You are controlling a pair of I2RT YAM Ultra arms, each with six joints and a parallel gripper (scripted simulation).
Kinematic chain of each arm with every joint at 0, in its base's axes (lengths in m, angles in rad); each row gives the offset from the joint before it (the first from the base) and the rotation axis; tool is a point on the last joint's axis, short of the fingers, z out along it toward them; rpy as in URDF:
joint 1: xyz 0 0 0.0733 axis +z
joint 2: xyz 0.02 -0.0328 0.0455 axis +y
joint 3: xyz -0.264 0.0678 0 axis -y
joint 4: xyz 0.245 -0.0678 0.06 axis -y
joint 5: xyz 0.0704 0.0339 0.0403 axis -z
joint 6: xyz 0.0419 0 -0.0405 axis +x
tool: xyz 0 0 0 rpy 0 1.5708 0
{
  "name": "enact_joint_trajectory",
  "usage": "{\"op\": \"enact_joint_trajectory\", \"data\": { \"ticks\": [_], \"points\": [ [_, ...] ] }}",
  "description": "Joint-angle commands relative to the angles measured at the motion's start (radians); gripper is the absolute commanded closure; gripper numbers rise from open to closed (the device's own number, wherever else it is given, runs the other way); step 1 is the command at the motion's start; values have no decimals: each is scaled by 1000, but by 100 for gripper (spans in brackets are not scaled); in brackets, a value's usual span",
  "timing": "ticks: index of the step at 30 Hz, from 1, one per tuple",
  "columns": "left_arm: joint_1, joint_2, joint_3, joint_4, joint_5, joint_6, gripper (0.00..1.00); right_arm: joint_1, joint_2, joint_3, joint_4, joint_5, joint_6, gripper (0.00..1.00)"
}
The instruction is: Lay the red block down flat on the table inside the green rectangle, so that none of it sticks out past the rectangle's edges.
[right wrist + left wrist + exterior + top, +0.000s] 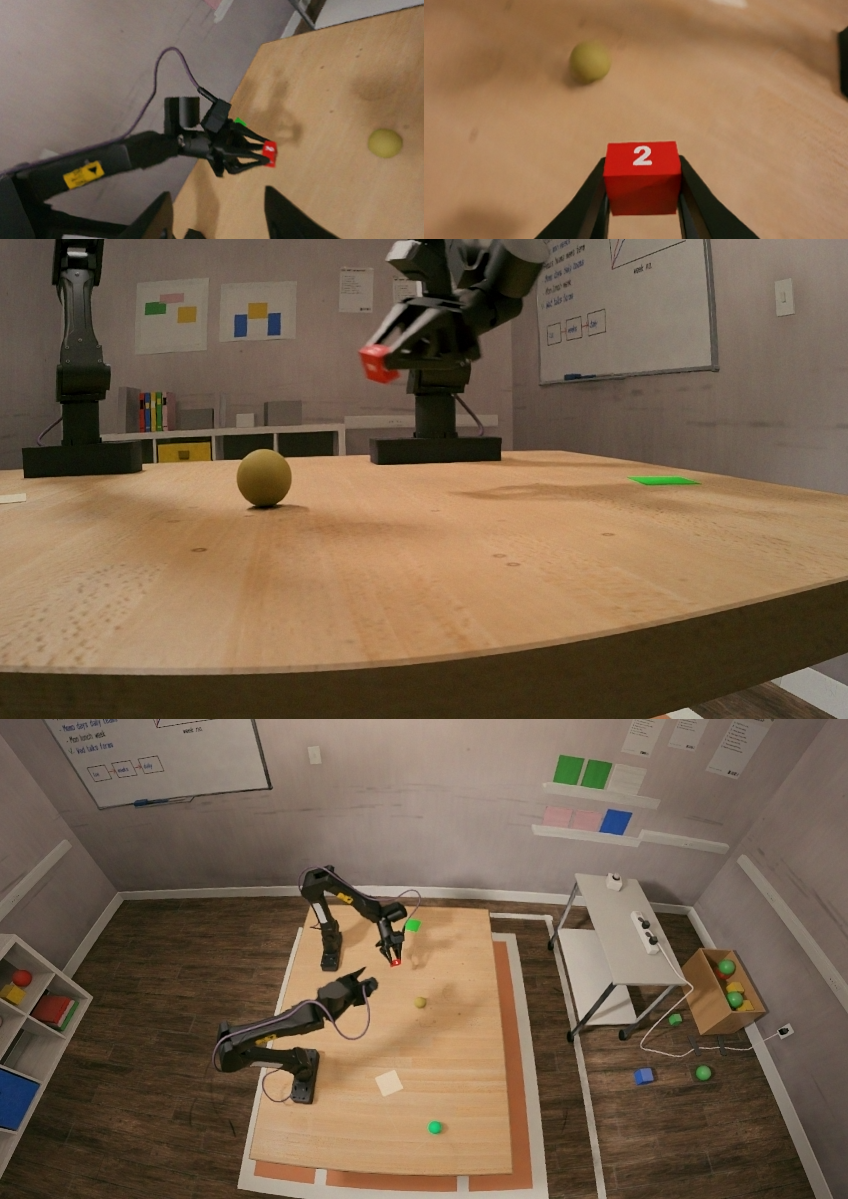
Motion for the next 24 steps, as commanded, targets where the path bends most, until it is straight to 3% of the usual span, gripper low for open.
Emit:
{"op": "enact_joint_trajectory", "data": {
  "ticks": [1, 5, 7, 10, 22, 24],
  "points": [
    [71, -30, 68, -304, -101, 115, 73, 34, -95, 67, -205, 96, -130, 54],
    [154, 17, 166, -508, -232, 195, 73, 70, -174, 106, -354, 162, -220, 54],
    [154, 17, 166, -508, -232, 195, 73, 70, -174, 106, -354, 162, -220, 54],
    [203, 95, 304, -646, -358, 241, 73, 100, -217, 147, -483, 226, -291, 54],
    [365, 372, 684, -808, -825, 129, 73, 144, -465, 257, -932, 384, -606, 54],
    [365, 372, 684, -808, -825, 129, 73, 144, -465, 257, -932, 384, -606, 54]
  ]
}}
